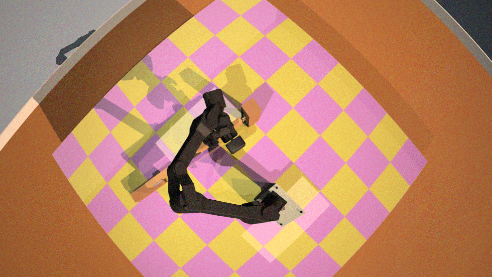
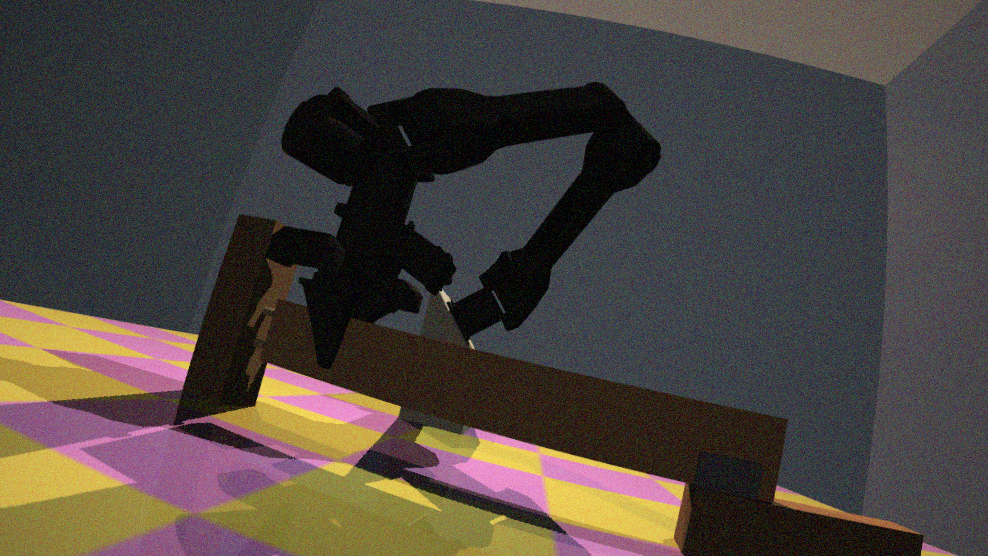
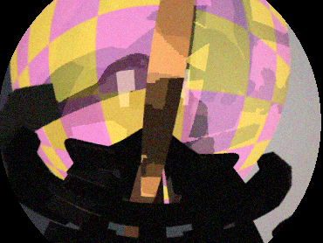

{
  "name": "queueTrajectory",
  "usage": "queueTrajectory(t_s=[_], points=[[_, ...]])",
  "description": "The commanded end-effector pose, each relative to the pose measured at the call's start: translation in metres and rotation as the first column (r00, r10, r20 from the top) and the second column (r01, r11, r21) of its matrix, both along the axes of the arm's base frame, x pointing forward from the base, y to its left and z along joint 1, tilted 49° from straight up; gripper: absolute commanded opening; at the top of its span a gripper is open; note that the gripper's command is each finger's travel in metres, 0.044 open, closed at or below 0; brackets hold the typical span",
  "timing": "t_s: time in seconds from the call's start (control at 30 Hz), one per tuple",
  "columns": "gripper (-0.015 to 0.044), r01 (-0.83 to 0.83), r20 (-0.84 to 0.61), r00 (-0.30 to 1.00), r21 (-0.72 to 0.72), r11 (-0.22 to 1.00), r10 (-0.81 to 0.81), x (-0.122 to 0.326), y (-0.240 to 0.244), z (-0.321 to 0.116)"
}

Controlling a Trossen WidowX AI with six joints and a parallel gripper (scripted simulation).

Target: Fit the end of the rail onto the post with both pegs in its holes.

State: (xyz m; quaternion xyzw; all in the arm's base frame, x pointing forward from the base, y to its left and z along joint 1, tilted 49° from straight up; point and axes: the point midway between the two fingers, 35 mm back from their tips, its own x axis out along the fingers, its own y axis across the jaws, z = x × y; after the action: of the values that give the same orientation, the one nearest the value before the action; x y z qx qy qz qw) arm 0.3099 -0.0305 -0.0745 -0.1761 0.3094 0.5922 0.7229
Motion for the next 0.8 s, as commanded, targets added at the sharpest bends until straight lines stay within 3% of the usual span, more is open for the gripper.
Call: queueTrajectory(t_s=[0.0, 0.77], points=[[0.0000, 0.005, 0.001, 1.000, -0.002, 1.000, -0.005, -0.0006, -0.0042, -0.0010], [0.0000, 0.005, 0.001, 1.000, -0.002, 1.000, -0.005, -0.0024, -0.0073, -0.0073]])
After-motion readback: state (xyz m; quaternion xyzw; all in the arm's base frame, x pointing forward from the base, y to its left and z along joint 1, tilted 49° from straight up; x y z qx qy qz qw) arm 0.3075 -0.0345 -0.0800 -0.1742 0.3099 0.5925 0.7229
